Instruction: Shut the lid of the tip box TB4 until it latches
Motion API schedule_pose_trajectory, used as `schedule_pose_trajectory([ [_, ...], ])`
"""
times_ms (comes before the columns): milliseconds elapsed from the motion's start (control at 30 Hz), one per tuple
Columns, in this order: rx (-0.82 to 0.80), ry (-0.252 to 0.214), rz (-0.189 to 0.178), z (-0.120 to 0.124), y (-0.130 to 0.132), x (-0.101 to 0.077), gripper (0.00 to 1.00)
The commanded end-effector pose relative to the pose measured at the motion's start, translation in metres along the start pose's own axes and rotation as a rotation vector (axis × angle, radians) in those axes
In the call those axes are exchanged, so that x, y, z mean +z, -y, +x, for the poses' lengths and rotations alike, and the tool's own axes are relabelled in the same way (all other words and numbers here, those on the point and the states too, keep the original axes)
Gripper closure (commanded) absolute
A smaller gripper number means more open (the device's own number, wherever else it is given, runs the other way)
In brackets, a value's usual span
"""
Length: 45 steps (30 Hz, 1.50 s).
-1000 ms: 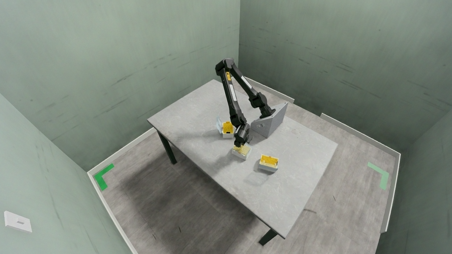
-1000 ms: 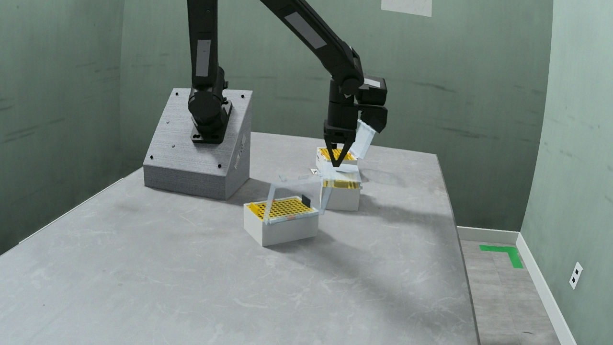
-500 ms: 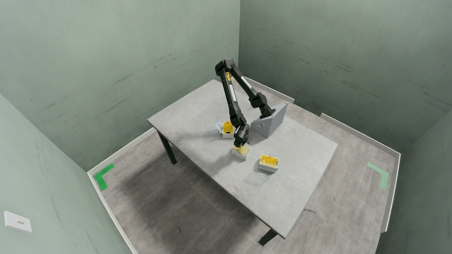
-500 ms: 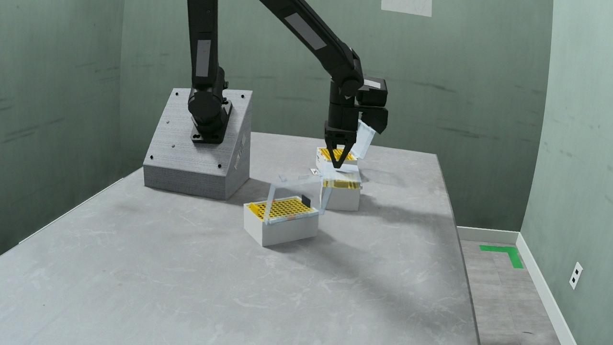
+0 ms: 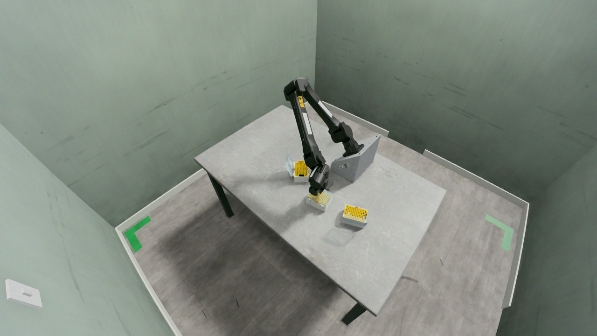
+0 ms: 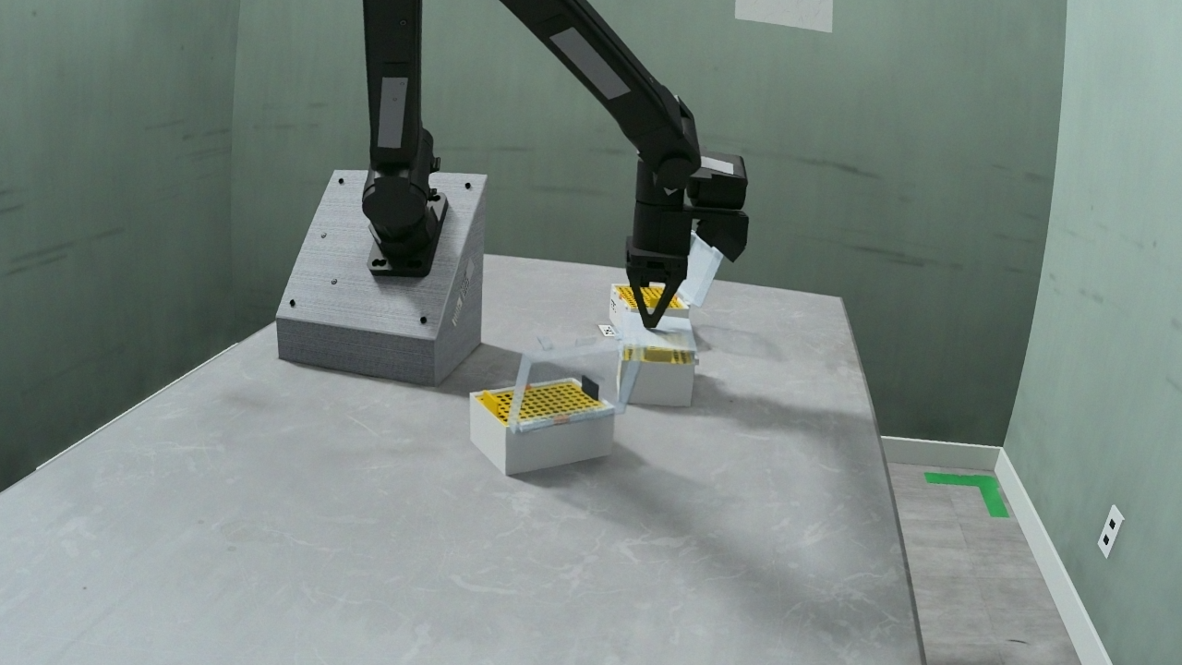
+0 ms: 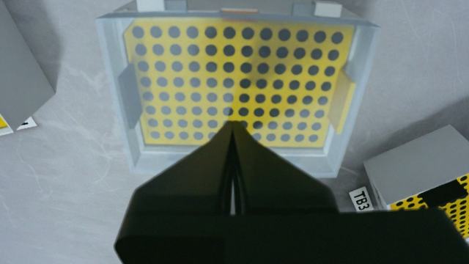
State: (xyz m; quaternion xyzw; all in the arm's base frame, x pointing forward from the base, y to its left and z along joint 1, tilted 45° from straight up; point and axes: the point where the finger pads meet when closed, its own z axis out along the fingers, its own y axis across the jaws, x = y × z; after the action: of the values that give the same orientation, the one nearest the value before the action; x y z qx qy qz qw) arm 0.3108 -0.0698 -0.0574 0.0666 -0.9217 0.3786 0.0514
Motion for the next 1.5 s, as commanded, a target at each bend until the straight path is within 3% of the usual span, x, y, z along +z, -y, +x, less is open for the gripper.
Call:
schedule_pose_trajectory([
  [0,0.002,-0.004,0.001,0.0,0.003,0.005,1.0],
  [700,0.0,-0.006,0.001,0.001,0.002,0.011,1.0],
  [967,0.019,-0.007,-0.001,-0.005,0.004,0.006,1.0],
  [1333,0.013,0.027,0.001,-0.02,-0.001,-0.005,1.0],
  [1467,0.011,0.019,0.001,-0.013,0.001,-0.002,1.0],
])
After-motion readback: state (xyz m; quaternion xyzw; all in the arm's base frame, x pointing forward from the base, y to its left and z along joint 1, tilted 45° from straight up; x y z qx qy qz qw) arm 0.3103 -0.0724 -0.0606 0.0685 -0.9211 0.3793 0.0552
